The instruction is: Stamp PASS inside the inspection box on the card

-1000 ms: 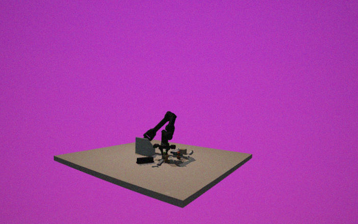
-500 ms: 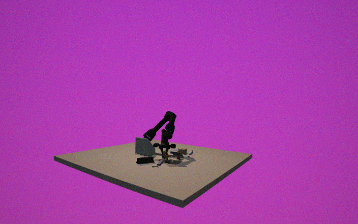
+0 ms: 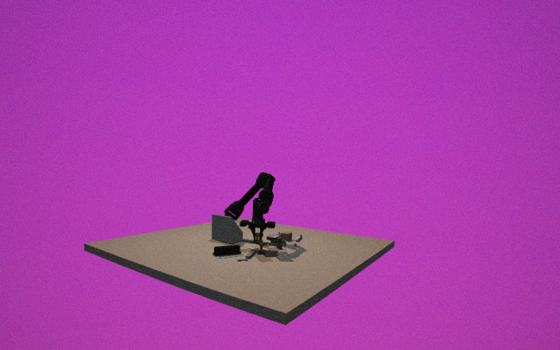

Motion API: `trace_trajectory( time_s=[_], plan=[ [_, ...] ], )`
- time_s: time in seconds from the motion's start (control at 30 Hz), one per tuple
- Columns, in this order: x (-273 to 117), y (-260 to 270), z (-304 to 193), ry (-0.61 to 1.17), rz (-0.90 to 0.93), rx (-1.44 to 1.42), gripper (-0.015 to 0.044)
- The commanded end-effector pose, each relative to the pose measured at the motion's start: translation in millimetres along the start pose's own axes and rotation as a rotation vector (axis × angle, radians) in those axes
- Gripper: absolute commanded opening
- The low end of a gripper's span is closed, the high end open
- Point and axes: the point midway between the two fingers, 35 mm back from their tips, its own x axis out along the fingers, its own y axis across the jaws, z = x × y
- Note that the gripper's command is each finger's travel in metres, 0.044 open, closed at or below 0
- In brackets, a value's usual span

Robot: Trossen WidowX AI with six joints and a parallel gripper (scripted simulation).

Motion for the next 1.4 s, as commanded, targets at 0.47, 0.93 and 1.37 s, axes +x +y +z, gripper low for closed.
trace_trajectory(
  time_s=[0.47,0.93,1.37],
  plan=[
    [-32,0,1,-0.006,-0.001,-0.004,0.0000],
    [-45,-23,9,-0.012,-0.003,-0.003,0.0000],
    [-44,-107,24,-0.010,-0.006,-0.005,0.0000]
  ],
)
